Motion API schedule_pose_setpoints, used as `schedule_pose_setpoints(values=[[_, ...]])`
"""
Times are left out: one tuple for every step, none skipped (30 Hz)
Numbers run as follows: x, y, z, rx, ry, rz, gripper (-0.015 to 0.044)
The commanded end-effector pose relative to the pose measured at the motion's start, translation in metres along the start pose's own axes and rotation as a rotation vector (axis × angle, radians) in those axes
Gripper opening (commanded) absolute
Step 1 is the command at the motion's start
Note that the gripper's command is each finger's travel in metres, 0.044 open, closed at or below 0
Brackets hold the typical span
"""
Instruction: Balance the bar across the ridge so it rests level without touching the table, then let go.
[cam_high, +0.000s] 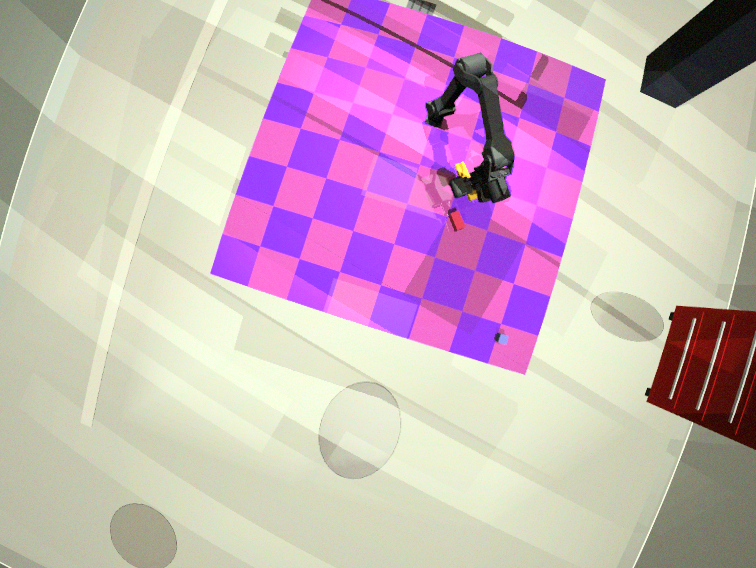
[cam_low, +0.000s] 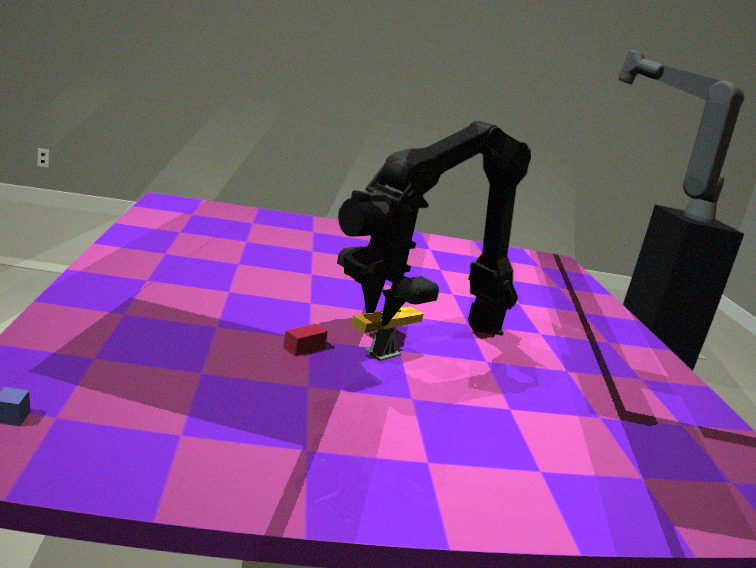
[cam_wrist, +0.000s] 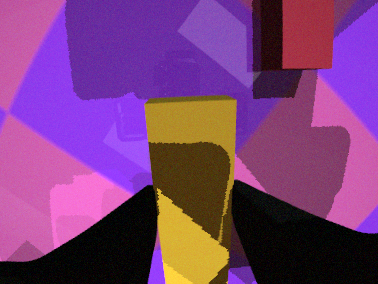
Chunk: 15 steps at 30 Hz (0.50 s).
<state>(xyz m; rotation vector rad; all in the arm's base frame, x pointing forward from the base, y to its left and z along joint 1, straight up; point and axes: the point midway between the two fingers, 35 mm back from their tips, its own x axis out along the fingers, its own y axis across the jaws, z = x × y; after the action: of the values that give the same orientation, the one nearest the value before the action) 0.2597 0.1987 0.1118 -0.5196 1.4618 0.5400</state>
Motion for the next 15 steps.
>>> schedule_pose_setpoints(values=[[0.0041,0.0001,-0.0017,0.003,0.01,0.001,0.0],[0.0043,0.0001,-0.0017,0.003,0.01,0.001,0.0],[0.0043,0.0001,-0.0017,0.003,0.01,0.001,0.0],[0.0044,0.0002,-0.0017,0.003,0.01,0.001,0.0],[0.0045,0.0002,-0.0017,0.003,0.01,0.001,0.0],[0.0046,0.0002,-0.0017,0.003,0.01,0.001,0.0],[0.0046,0.0002,-0.0017,0.003,0.01,0.001,0.0],[0.0047,0.0002,-0.0017,0.003,0.01,0.001,0.0],[0.0048,0.0001,-0.0016,0.003,0.01,0.001,0.0],[0.005,0.0001,-0.0016,0.003,0.01,0.001,0.0],[0.005,0.0001,-0.0016,0.003,0.01,0.001,0.0],[0.0051,0.0001,-0.0016,0.003,0.01,0.001,0.0],[0.0051,0.0001,-0.0016,0.003,0.01,0.001,0.0],[0.0053,0.0002,-0.0016,0.003,0.01,0.001,0.0],[0.0053,0.0002,-0.0016,0.003,0.01,0.001,0.0]])
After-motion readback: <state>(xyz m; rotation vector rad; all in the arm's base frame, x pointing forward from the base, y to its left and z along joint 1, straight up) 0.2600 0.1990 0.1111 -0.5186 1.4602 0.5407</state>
